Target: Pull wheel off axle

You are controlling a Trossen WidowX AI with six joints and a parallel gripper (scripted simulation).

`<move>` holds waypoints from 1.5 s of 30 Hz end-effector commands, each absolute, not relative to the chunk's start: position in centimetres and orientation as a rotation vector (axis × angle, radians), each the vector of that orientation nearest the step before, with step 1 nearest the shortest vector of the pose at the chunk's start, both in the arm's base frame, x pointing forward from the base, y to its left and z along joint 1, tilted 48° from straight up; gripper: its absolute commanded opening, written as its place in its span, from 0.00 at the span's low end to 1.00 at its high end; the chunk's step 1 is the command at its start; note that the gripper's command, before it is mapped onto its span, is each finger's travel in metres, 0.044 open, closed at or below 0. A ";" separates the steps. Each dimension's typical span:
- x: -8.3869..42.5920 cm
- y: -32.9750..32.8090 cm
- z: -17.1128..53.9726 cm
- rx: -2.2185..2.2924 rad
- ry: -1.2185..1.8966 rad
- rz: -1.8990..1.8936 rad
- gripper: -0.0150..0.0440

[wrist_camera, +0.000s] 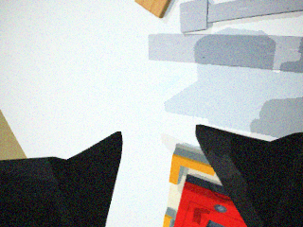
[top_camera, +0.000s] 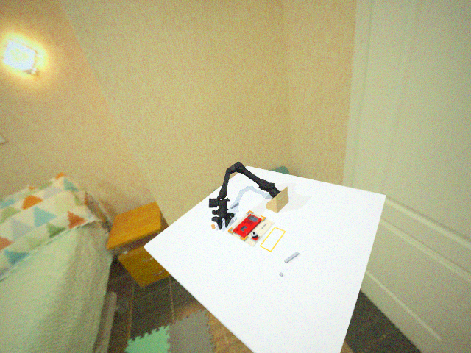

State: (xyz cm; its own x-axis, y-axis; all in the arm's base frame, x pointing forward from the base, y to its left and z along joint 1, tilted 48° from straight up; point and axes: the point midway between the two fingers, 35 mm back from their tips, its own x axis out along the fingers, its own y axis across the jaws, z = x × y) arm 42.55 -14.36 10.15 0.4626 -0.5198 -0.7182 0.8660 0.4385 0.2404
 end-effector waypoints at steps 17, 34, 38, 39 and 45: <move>37.0 5.7 -1.0 0.567 0.687 -1.413 0.76; 35.9 7.6 -1.7 0.520 0.633 -1.442 0.76; 36.0 6.9 -2.3 0.521 0.634 -1.442 0.76; 36.0 6.6 -2.7 0.521 0.634 -1.442 0.76; 36.1 3.0 -5.9 0.520 0.632 -1.442 0.76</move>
State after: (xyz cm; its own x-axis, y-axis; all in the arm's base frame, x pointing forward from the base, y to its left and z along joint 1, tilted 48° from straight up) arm 36.52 5.35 -3.92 0.0355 -0.7282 -0.6845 0.9967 0.0759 -0.0290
